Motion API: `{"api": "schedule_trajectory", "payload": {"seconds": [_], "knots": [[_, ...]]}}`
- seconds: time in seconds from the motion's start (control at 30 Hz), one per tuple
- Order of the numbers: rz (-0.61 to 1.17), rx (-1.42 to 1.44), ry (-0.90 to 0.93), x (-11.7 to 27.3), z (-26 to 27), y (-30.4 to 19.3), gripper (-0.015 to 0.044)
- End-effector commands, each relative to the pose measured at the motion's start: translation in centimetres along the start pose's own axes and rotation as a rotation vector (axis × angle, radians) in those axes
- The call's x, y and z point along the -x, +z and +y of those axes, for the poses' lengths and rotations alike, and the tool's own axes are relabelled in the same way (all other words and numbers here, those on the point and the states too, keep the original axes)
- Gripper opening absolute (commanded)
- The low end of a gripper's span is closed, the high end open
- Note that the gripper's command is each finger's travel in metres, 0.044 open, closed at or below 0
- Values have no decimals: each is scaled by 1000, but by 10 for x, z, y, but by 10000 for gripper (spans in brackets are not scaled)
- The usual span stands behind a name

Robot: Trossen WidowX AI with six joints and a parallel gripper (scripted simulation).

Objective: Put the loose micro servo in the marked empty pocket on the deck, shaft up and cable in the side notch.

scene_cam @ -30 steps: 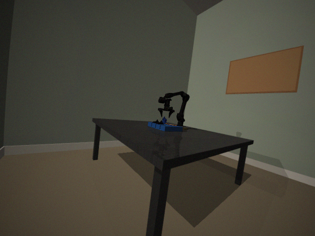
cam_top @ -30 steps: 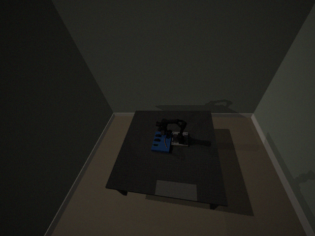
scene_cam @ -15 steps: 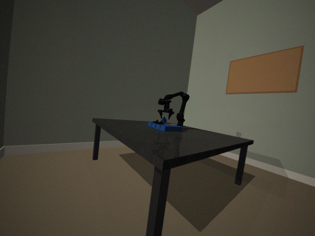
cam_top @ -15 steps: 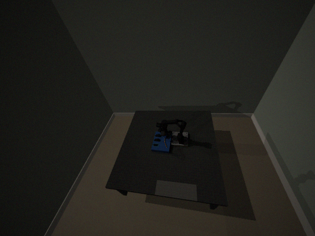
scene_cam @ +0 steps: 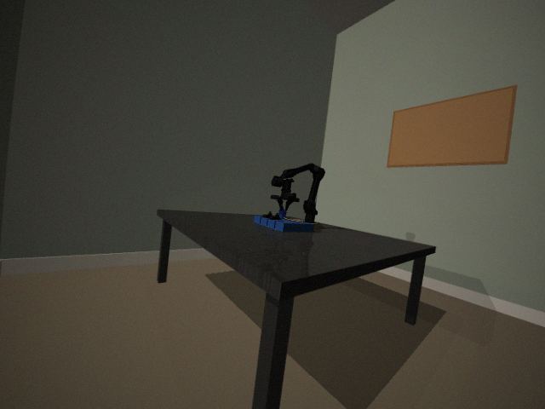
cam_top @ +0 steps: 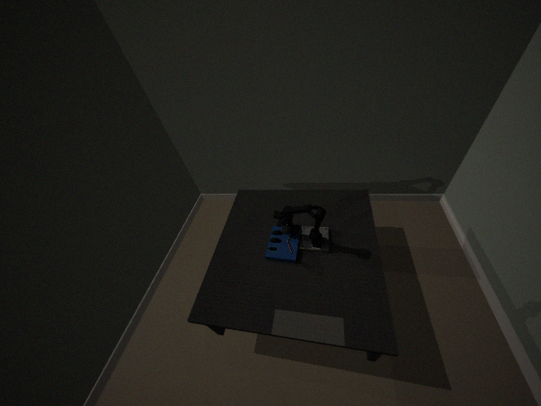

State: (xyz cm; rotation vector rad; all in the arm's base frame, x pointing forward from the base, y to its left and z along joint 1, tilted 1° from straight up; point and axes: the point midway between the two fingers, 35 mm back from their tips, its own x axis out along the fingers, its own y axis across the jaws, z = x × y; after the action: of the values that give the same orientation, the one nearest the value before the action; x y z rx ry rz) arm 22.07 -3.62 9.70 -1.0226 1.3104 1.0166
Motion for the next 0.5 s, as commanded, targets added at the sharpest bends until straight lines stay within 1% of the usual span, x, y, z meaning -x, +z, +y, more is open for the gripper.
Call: {"api": "schedule_trajectory", "payload": {"seconds": [0.0, 0.07, 0.13, 0.17, 0.37, 0.47], "knots": [[5, 4, -1, 0, 0, -1, 79], [5, 4, -1, 0, 0, -1, 65], [5, 4, -1, 2, 0, -1, 13], [5, 4, -1, 4, 0, -1, 0], [5, 4, 0, 26, 3, -1, 0], [5, 4, 0, 30, 5, -1, 0]]}}
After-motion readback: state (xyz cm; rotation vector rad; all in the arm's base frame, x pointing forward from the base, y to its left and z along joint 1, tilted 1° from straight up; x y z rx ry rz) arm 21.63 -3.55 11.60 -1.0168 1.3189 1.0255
